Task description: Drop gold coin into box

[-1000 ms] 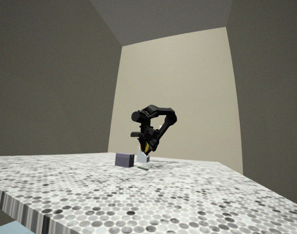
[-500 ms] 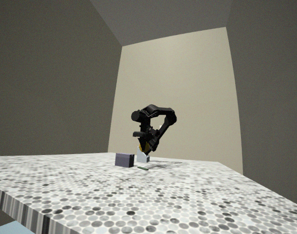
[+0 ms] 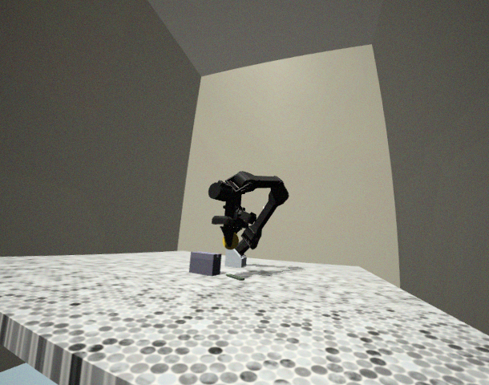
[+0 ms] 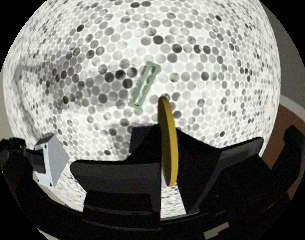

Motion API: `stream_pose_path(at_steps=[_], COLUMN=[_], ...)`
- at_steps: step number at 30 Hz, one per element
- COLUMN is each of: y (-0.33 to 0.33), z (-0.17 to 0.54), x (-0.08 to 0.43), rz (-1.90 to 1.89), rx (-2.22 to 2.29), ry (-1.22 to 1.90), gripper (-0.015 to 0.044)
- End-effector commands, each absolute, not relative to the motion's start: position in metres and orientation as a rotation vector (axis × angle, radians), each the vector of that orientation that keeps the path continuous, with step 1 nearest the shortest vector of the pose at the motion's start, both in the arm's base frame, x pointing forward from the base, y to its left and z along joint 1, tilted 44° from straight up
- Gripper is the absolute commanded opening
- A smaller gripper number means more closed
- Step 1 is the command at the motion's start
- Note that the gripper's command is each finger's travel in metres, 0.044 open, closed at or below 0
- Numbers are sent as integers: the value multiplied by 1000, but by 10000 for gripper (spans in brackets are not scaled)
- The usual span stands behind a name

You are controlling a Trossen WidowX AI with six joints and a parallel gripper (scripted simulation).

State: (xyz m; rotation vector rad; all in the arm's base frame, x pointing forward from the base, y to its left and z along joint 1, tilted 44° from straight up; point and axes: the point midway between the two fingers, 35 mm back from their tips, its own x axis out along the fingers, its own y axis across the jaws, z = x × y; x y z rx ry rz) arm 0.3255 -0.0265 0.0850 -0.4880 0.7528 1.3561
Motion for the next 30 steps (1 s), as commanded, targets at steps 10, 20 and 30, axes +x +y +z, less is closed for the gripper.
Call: stream_pose_path(at_steps=[10, 20, 30], y=[-53, -71, -88], z=[60, 43, 26], x=[318, 311, 302], rz=[1356, 1357, 1359], rx=[-497, -497, -498], ry=[755, 756, 751], gripper=[0, 0, 0])
